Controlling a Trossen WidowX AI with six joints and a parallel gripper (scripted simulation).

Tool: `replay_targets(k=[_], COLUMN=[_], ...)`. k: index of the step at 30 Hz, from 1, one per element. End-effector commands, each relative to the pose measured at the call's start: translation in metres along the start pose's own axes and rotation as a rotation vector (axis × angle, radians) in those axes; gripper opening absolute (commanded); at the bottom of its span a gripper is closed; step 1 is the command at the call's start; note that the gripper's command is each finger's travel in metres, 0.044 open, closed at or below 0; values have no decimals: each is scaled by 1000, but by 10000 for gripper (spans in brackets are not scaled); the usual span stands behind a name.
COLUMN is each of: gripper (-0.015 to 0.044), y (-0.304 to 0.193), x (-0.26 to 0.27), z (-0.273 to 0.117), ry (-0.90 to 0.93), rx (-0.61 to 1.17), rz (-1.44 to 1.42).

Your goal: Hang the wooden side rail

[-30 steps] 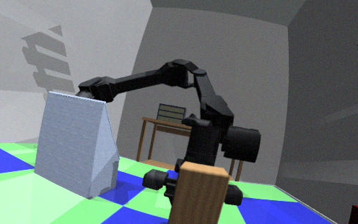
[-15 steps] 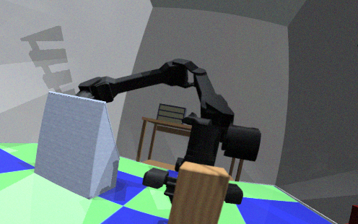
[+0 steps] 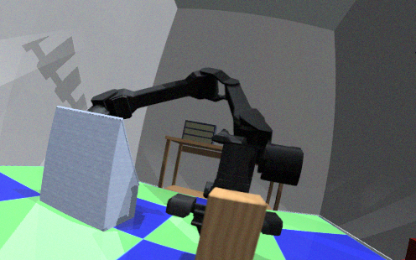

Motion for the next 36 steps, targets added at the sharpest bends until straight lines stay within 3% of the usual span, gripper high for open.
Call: replay_targets(k=[1, 36], gripper=[0, 0], y=[-1, -1], x=[-3, -3], z=[-7, -13], ry=[-17, -17], rx=[-1, 0], rz=[-8, -8])
Point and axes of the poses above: the point midway between the two fingers, 35 mm back from their tips, its own z axis out along the fingers, its own x axis across the jaws, y = z × x, the point moved 4 cm from there along -z, back along the fingers, and after that the axes turned 11 degrees about z, right-handed, at the moved point
